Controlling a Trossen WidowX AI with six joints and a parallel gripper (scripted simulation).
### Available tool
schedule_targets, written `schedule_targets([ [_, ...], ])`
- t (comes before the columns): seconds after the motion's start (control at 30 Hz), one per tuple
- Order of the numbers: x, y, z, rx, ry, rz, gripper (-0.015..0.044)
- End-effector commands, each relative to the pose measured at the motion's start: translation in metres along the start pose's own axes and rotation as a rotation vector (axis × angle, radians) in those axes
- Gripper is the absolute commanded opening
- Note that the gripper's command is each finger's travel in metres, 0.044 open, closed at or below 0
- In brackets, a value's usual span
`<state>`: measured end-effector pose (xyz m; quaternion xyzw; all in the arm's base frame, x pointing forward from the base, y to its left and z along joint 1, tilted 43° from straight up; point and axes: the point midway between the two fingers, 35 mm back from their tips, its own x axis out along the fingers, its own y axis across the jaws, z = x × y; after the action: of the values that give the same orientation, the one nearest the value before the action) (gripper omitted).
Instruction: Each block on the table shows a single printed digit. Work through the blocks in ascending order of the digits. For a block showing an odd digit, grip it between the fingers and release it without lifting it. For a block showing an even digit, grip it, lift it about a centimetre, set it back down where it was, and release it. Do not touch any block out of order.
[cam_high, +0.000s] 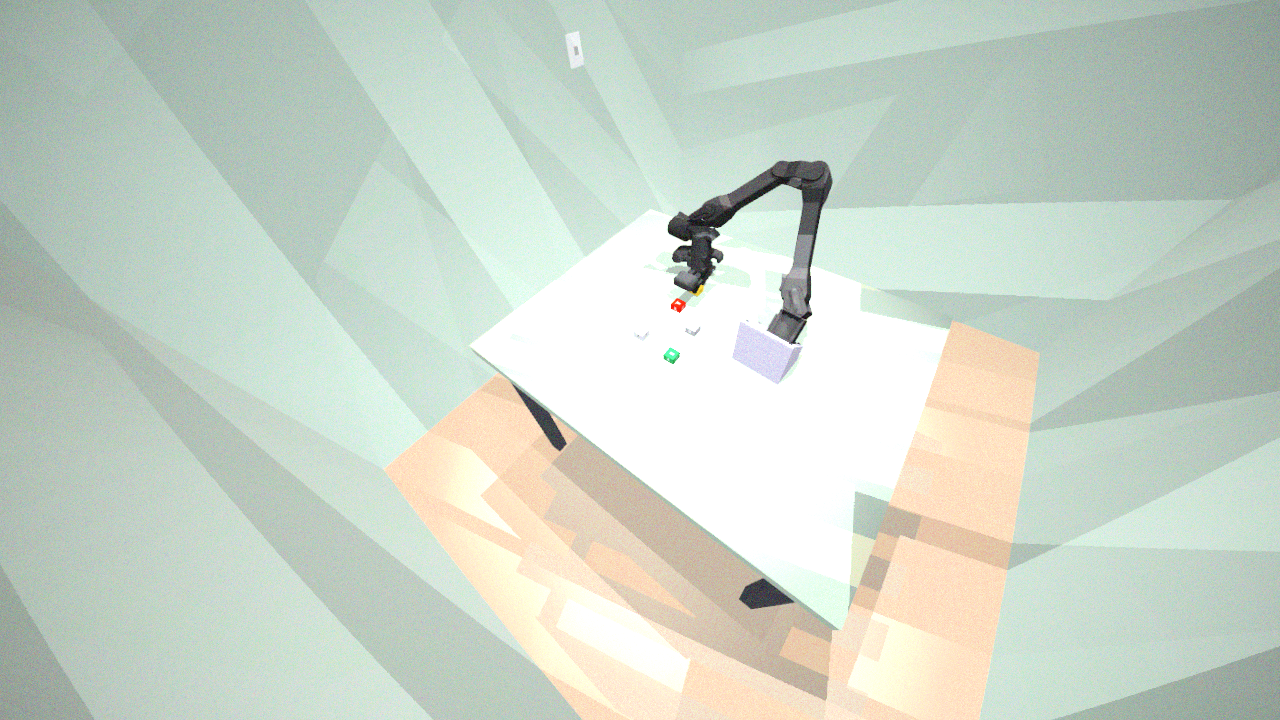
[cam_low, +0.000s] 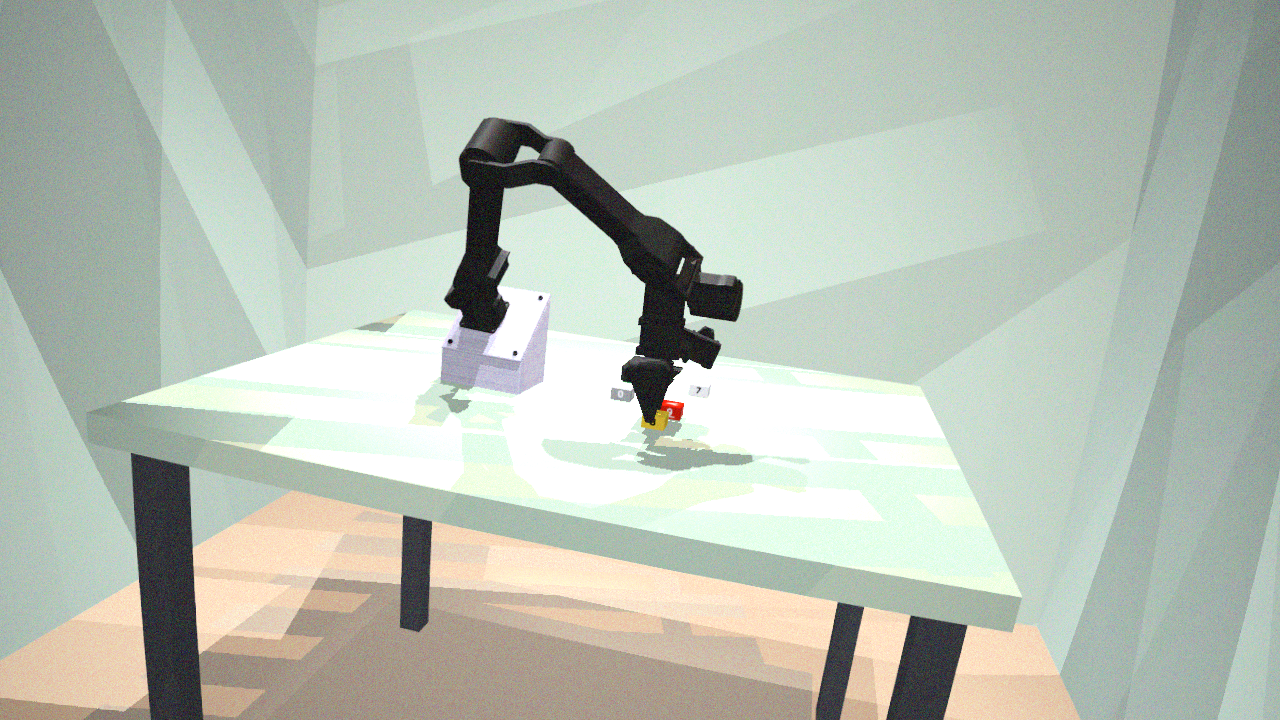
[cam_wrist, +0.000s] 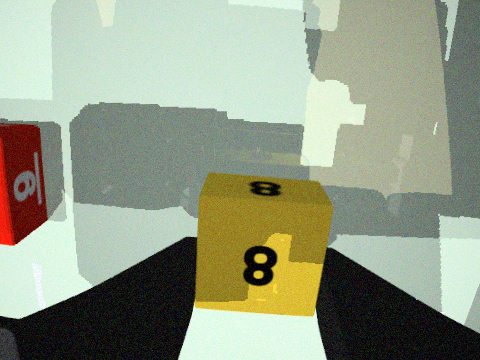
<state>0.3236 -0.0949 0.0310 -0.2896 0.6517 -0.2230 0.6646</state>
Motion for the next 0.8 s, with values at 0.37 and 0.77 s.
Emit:
schedule_targets([
  [0.37,0.0081,0.0010,-0.0026,-0.008,0.009,-0.003,0.0146],
  [0.77,0.0081,0.0010,-0.0026,-0.008,0.009,-0.003,0.0400],
])
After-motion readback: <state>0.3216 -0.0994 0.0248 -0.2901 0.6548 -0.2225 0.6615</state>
